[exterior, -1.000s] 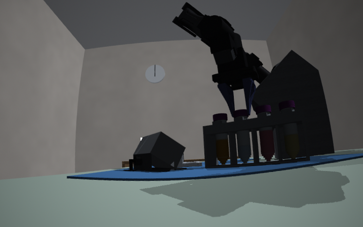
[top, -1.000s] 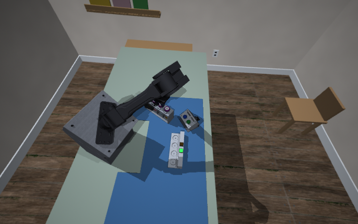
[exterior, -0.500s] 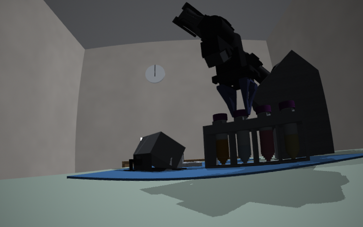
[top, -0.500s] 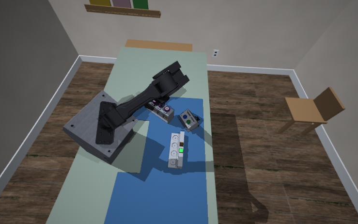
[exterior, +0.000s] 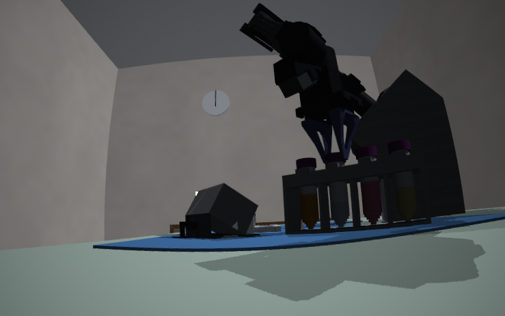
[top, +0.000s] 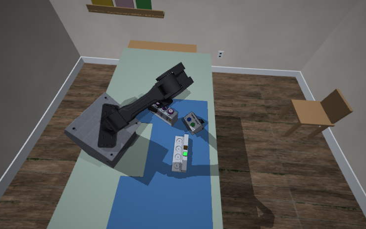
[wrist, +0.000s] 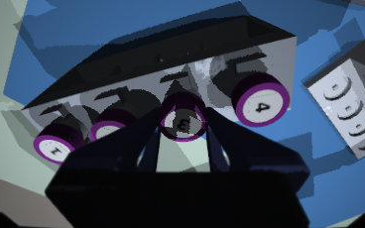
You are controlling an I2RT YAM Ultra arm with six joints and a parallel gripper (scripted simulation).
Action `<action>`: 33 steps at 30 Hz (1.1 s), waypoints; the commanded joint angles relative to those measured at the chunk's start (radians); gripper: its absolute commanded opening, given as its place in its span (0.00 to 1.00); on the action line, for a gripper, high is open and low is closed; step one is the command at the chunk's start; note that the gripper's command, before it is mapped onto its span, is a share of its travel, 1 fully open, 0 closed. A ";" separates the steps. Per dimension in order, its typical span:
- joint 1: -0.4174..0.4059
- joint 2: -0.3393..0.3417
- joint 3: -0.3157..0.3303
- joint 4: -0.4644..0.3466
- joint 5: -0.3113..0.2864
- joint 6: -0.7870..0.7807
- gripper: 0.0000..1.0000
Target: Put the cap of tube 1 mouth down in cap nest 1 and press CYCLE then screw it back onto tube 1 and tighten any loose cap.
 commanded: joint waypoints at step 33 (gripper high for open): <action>0.005 -0.005 0.001 0.014 -0.002 0.082 0.49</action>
